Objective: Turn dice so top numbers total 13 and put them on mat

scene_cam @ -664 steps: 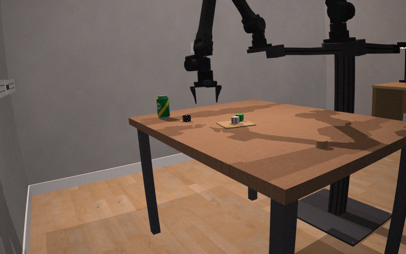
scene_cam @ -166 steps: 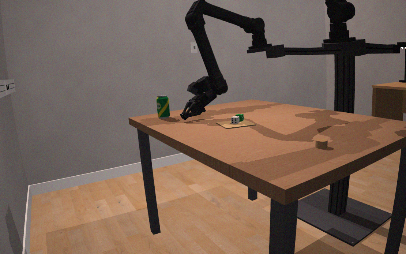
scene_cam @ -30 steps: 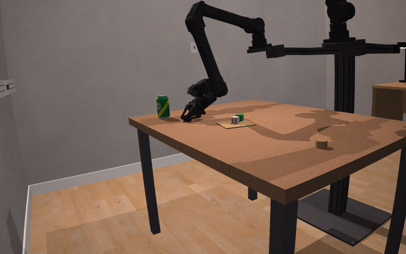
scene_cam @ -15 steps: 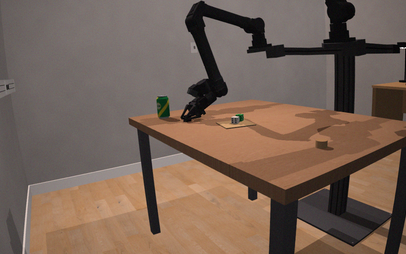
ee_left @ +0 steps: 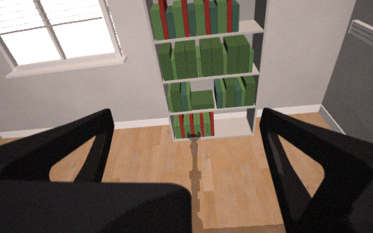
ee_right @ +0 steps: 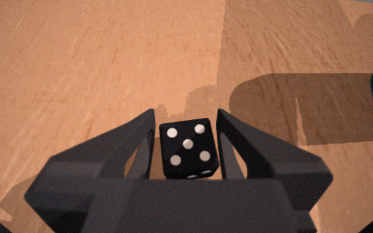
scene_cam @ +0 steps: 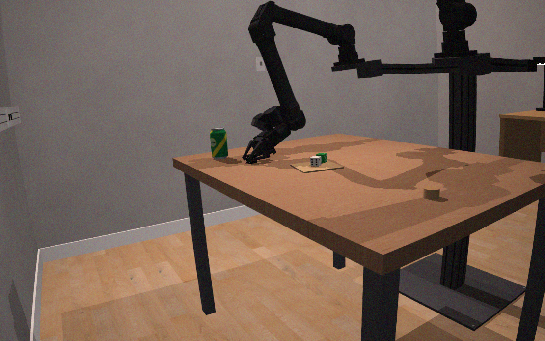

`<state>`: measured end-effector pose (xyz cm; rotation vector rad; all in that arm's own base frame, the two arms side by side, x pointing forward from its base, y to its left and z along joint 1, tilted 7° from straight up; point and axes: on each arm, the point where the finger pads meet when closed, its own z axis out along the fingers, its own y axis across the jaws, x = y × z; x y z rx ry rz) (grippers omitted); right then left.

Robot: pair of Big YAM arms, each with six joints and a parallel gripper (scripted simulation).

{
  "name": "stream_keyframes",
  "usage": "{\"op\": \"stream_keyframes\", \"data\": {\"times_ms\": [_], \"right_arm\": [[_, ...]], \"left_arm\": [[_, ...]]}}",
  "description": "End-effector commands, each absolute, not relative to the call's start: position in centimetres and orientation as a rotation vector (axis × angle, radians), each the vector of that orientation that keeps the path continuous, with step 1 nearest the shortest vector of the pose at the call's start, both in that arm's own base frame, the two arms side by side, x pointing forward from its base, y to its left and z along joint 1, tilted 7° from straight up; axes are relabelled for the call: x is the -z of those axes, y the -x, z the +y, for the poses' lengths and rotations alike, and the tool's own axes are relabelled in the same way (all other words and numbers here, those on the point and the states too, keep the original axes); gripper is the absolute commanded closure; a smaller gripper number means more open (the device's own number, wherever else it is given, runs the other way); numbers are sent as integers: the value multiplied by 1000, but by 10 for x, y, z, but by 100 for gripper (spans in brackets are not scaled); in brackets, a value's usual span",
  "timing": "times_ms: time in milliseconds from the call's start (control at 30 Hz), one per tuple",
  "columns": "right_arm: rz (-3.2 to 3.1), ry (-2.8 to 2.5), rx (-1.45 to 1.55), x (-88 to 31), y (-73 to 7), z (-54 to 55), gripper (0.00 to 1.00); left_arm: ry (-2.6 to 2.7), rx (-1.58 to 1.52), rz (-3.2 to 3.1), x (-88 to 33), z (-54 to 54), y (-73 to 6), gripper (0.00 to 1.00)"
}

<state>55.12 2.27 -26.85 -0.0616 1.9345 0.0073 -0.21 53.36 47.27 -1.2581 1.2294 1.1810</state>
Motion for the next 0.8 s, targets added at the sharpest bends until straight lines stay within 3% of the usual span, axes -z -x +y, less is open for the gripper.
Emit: {"op": "stream_keyframes", "data": {"times_ms": [0,767], "right_arm": [[1947,65,1,275,-535,18,55],[1898,65,0,239,-511,19,55]], "left_arm": [[1202,-1225,1191,-510,538,5,0],[1202,-1225,1191,-510,538,5,0]]}}
